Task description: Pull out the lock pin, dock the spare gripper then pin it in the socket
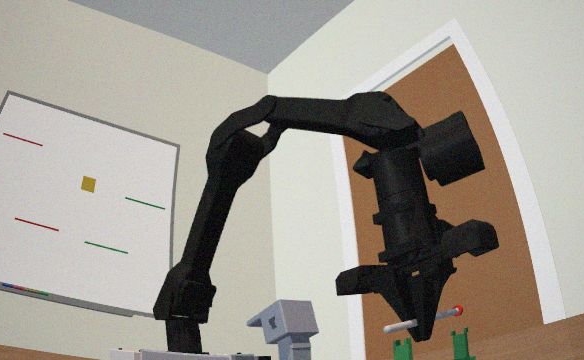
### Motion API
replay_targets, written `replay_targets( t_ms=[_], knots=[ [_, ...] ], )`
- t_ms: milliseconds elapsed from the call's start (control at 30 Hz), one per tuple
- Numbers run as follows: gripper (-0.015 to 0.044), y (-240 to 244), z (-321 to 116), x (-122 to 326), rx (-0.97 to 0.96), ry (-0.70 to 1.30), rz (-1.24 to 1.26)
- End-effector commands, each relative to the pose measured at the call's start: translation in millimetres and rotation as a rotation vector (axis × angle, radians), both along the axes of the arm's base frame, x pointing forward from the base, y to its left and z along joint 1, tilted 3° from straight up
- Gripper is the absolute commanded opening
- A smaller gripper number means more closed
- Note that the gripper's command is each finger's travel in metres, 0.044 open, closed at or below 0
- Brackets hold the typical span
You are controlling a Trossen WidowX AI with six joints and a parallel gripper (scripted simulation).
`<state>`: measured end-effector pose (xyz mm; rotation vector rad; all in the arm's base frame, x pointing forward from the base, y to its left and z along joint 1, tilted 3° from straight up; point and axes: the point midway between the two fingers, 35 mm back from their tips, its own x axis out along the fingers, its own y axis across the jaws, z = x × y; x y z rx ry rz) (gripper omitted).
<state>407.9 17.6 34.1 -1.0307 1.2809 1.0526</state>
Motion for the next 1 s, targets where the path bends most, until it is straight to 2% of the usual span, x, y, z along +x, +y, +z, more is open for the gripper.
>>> replay_targets(
  t_ms=[0,967],
  knots=[
    [0.0000,-1,-7,0,0.000,0.000,0.003],
    [0.0000,-1,-26,-1,0.000,-0.001,0.005]
  ],
)
